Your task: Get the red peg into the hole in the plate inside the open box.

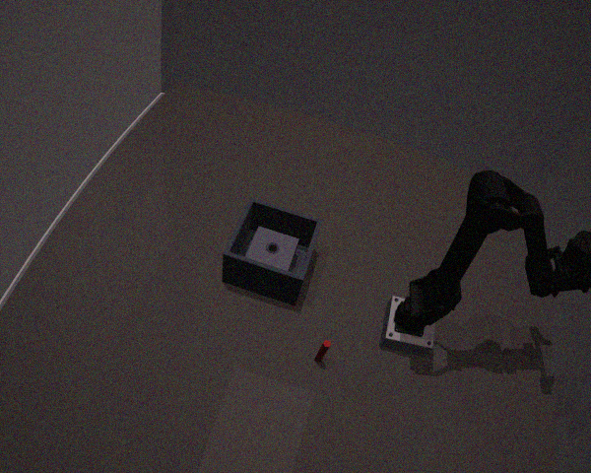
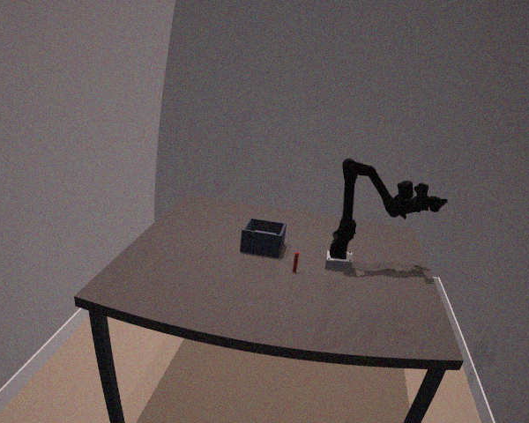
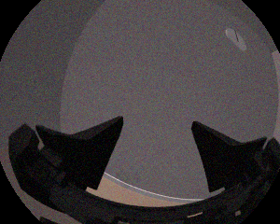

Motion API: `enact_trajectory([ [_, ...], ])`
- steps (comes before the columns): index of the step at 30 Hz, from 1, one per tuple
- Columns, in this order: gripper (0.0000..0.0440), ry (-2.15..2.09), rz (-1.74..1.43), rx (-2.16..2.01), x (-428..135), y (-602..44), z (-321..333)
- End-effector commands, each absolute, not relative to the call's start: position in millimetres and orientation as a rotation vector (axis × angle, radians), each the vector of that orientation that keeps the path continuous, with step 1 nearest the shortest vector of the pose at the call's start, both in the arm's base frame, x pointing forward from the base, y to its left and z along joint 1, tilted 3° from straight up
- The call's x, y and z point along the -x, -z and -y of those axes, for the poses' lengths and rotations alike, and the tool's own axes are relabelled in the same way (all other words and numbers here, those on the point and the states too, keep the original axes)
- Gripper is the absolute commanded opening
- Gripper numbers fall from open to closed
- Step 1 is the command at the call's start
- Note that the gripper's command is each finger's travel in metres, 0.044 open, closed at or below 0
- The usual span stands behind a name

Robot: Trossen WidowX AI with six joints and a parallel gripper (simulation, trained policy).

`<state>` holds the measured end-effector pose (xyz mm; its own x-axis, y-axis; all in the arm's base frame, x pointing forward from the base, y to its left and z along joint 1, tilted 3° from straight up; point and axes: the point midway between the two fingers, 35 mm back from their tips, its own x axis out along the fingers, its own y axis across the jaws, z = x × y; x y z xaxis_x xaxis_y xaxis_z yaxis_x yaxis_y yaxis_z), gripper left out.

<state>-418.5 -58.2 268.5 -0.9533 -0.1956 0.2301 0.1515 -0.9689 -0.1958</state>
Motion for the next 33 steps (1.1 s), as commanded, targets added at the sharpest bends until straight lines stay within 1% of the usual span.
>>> enact_trajectory([
  [1,0.0423,2.916,-0.251,0.379,418,-271,64],
  [2,0.0438,2.899,-0.235,0.376,418,-271,72],
  [3,0.0440,2.877,-0.217,0.367,417,-272,82],
  [9,0.0440,2.733,-0.093,0.224,402,-262,154],
  [16,0.0440,2.558,-0.003,0.059,364,-254,235],
  [25,0.0440,2.331,0.022,-0.096,290,-252,319],
  [33,0.0440,2.126,-0.014,-0.194,207,-253,372],
])
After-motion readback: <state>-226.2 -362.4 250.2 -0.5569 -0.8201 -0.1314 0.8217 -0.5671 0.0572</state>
